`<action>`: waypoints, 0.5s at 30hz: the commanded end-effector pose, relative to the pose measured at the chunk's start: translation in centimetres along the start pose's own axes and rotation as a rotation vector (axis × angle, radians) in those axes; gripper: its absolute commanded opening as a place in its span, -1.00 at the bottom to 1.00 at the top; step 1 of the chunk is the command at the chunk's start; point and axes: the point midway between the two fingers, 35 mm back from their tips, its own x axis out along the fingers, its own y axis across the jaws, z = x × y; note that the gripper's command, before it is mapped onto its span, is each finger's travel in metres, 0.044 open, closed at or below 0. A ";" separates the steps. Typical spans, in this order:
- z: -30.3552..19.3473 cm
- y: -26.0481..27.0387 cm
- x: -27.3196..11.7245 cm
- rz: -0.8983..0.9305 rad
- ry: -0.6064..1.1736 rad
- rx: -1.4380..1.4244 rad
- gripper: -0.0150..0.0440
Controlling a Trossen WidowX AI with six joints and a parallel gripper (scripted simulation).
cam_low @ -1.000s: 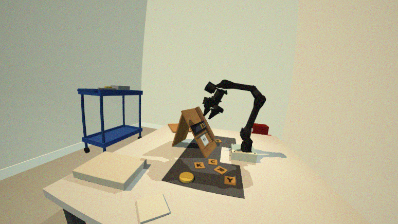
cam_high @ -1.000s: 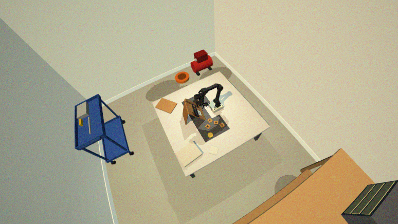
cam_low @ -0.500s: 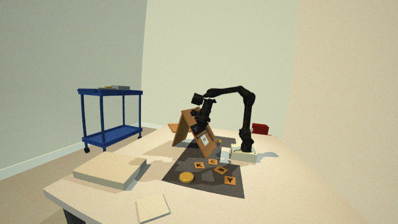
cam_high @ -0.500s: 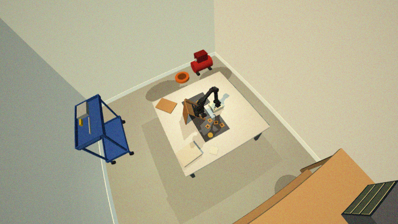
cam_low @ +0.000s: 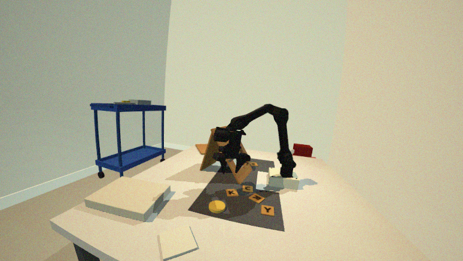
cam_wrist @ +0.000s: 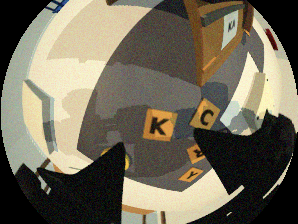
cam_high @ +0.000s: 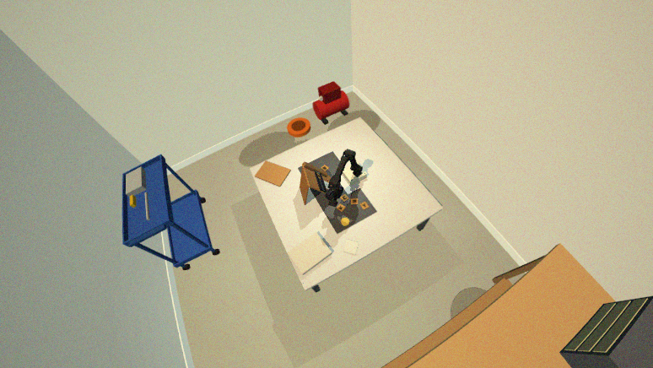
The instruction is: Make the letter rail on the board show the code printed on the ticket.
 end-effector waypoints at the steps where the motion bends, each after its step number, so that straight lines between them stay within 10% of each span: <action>1: -3.0 -0.3 4.5 -0.091 -0.042 0.312 0.66; 15: -3.1 -0.5 4.7 -0.091 -0.042 0.312 0.66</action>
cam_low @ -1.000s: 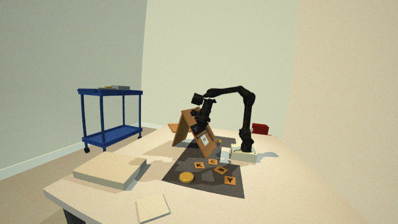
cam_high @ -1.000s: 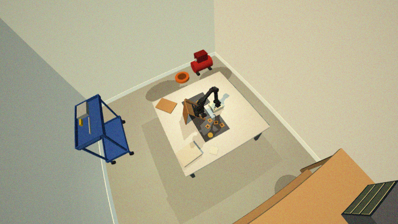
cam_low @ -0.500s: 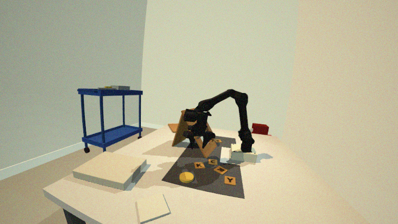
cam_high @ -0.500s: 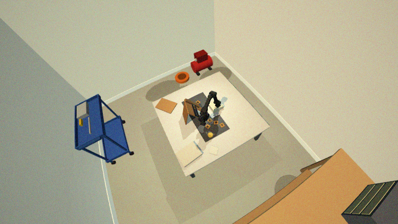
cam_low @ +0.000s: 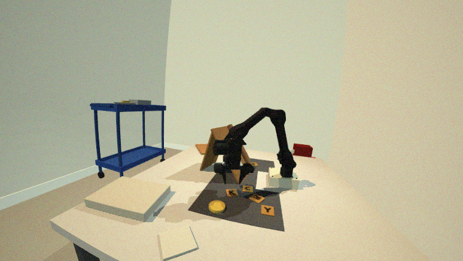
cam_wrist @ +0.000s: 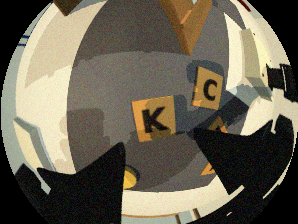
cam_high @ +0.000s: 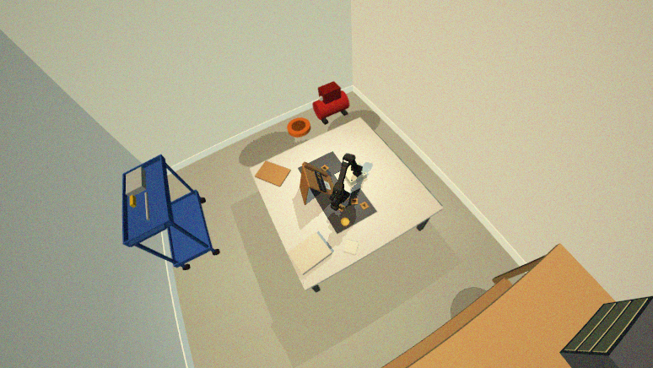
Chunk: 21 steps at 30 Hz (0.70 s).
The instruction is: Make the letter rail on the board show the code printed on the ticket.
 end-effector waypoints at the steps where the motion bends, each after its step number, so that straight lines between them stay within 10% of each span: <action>1: 0.1 -0.2 0.6 -0.003 -0.004 0.006 0.66; 21: 0.2 -0.3 3.4 -0.003 -0.005 0.006 0.66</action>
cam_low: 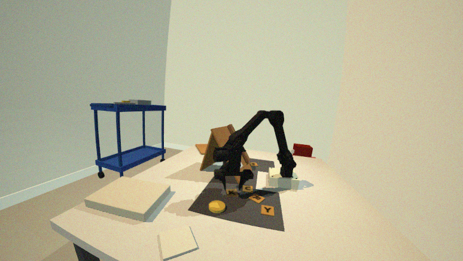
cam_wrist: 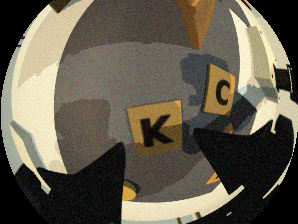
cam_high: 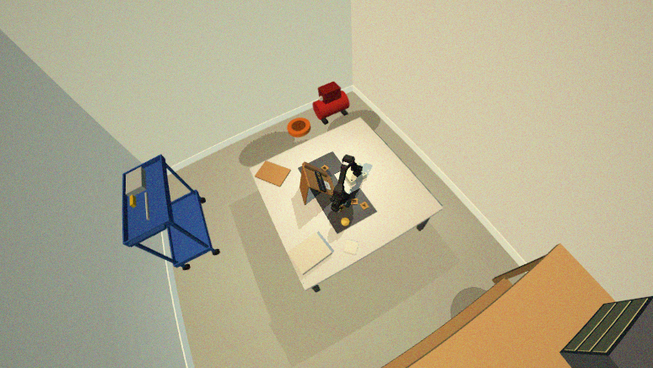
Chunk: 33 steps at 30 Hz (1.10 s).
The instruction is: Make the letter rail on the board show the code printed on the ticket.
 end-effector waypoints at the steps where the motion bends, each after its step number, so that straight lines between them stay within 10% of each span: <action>1: 0.1 -0.1 0.1 -0.002 -0.004 -0.001 0.66; 33: 0.1 -0.1 2.0 -0.002 -0.004 -0.001 0.66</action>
